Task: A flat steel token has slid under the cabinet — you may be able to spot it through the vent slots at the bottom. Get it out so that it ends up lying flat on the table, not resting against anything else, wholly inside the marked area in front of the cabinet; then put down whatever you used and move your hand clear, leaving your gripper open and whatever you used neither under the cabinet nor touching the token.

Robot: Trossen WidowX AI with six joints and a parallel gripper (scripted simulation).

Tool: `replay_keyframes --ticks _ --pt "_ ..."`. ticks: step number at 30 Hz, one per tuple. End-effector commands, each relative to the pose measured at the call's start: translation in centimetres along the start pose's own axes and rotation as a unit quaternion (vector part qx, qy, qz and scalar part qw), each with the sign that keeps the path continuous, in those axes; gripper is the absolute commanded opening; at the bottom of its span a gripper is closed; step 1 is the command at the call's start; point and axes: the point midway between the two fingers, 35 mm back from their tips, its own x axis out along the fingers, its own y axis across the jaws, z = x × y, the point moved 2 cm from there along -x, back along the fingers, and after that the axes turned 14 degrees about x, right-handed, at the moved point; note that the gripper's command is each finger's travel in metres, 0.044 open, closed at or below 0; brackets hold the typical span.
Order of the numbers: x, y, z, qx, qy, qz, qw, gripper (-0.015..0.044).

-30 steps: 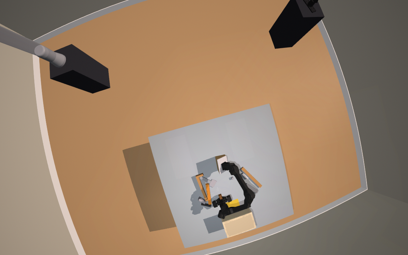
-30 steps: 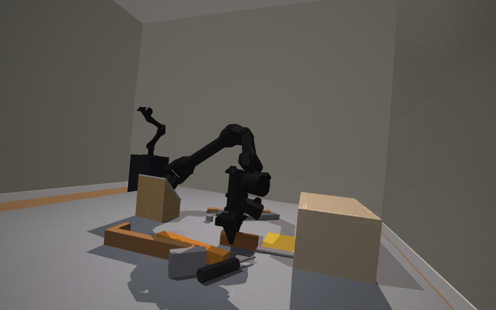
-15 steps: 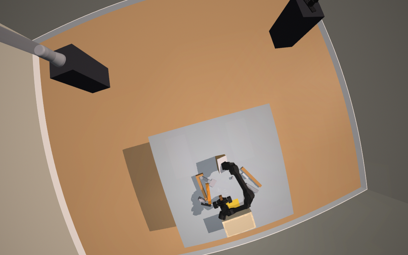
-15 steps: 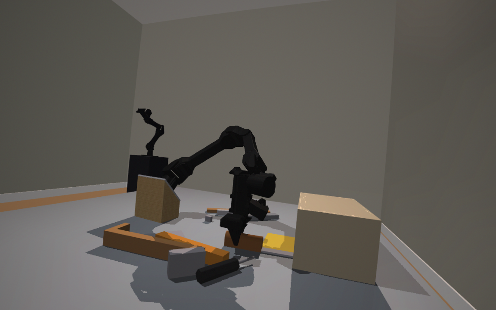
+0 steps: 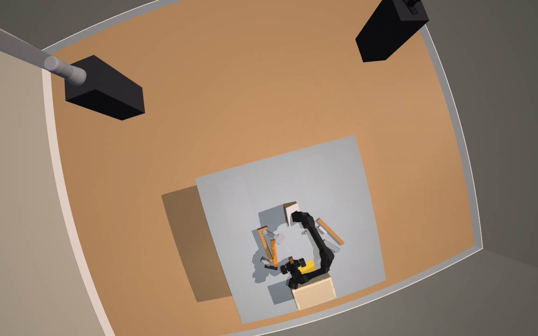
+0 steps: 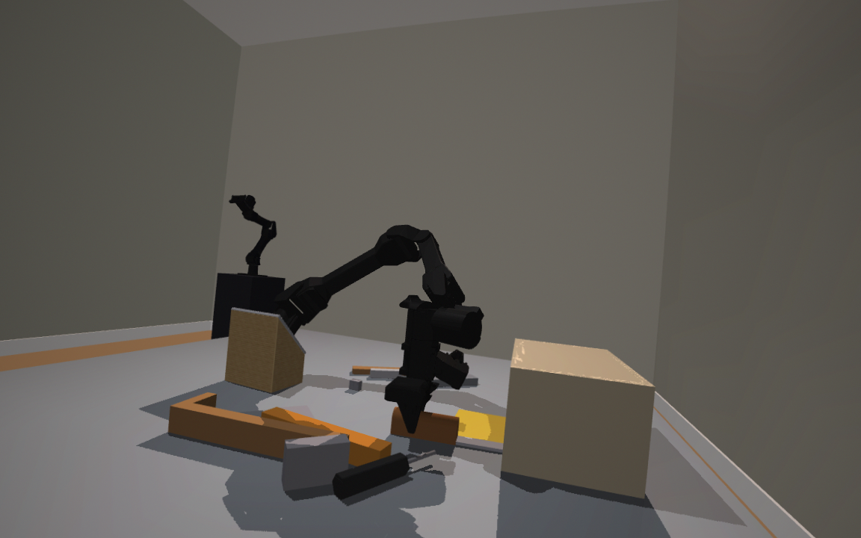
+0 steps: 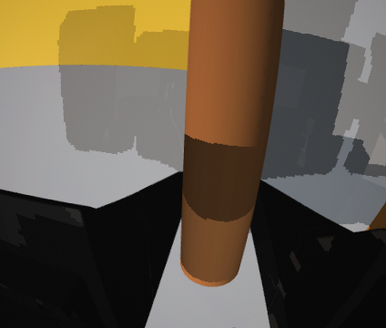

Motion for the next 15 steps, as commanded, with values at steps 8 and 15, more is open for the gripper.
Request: replay_keyframes --ticks 8,15 --pt "0.0 0.4 1.2 0.0 -0.001 -0.001 1.0 0.0" --pt "0.0 0.5 1.8 -0.001 -0.001 -0.001 1.0 0.0"
